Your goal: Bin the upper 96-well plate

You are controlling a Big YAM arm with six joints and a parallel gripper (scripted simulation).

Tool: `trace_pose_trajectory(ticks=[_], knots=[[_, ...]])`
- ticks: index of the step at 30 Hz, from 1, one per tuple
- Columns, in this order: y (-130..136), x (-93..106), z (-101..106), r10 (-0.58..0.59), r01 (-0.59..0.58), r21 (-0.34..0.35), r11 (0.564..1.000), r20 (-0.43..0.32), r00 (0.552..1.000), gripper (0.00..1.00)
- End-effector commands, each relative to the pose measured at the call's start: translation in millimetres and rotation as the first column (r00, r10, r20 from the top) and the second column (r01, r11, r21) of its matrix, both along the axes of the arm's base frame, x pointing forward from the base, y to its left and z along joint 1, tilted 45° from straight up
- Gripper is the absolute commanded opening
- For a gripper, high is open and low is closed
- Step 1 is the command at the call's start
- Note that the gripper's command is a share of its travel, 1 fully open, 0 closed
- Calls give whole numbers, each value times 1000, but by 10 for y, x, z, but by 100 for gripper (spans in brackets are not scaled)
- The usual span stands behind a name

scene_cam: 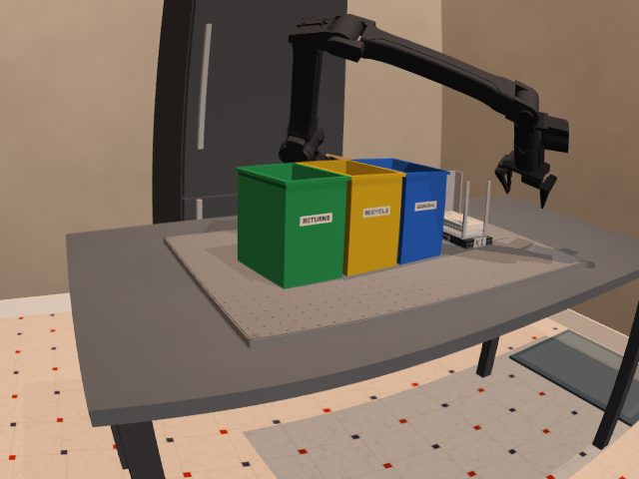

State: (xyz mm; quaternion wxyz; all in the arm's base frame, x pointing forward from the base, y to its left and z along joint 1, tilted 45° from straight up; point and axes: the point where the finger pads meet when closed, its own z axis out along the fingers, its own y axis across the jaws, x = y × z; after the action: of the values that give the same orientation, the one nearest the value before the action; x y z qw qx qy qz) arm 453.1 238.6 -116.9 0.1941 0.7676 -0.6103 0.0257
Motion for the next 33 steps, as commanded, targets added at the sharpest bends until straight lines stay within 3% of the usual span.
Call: trace_pose_trajectory(ticks=[1, 17, 18, 24, 25, 26, 30, 33], knots=[[44, 16, 35, 5, -5, 6, 1000, 8, 1000, 100], [44, 16, 35, 5, -5, 6, 1000, 8, 1000, 100], [159, -70, 146, -10, 10, -9, 1000, 32, 999, 100], [250, -268, 226, -143, 151, -70, 986, 104, 984, 100], [305, -193, 264, -146, 154, -58, 986, 119, 982, 100], [263, -314, 238, -170, 181, -82, 980, 121, 978, 100], [303, -475, 282, -266, 291, -119, 949, 188, 945, 100], [257, -575, 121, -289, 320, -159, 934, 190, 938, 100]])
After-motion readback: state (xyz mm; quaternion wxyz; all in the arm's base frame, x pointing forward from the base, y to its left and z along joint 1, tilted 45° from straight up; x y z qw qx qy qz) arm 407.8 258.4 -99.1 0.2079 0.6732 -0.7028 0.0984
